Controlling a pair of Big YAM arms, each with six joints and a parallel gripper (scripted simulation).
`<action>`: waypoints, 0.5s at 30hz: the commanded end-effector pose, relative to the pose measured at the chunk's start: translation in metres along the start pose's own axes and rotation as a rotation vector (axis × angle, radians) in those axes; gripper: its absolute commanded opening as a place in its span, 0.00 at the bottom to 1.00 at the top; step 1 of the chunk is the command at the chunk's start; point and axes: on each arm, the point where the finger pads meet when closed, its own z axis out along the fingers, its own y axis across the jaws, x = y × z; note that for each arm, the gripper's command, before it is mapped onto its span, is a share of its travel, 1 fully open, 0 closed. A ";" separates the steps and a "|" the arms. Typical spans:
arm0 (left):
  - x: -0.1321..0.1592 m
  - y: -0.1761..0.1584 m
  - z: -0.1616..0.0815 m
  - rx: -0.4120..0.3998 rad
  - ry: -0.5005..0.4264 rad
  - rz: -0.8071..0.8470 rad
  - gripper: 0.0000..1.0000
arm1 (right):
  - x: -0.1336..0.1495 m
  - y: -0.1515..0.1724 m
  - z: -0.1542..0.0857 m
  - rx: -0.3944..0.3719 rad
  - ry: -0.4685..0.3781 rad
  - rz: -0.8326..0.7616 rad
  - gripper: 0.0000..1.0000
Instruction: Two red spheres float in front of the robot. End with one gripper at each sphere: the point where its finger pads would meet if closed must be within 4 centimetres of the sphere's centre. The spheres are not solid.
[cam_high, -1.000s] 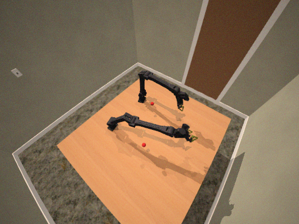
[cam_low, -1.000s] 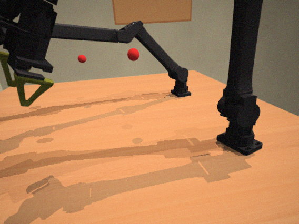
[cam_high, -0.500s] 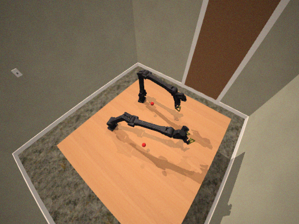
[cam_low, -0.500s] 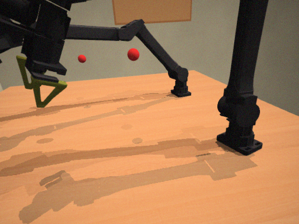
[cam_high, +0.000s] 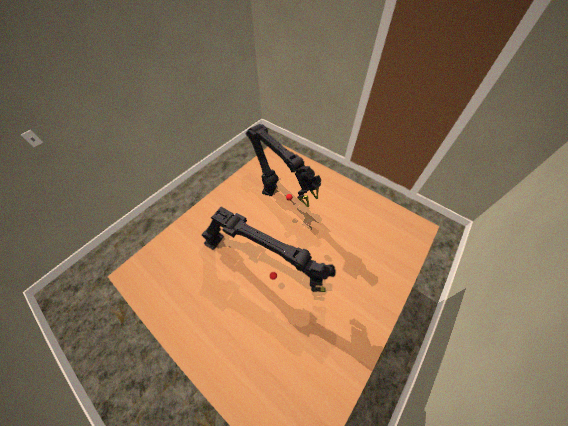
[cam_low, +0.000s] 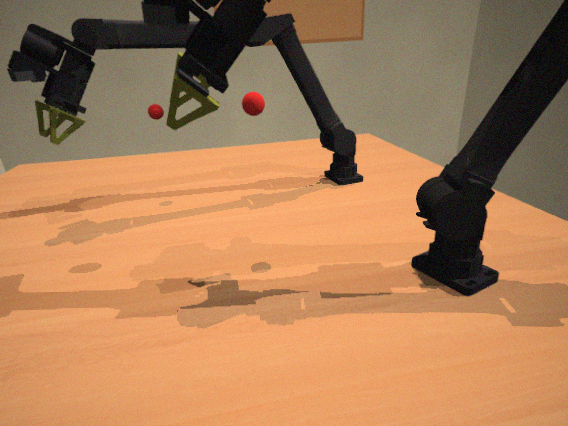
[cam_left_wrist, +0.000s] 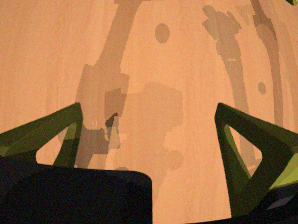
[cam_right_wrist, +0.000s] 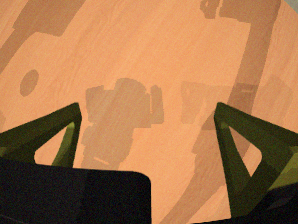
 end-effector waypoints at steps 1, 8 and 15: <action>0.016 -0.024 -0.027 0.065 -0.091 0.167 1.00 | 0.040 -0.011 -0.061 0.024 0.107 0.193 1.00; 0.062 -0.043 -0.053 0.141 -0.168 0.318 1.00 | 0.125 -0.015 -0.107 0.067 0.345 0.377 1.00; 0.100 -0.053 -0.070 0.203 -0.236 0.438 1.00 | 0.194 -0.009 -0.152 0.113 0.542 0.514 1.00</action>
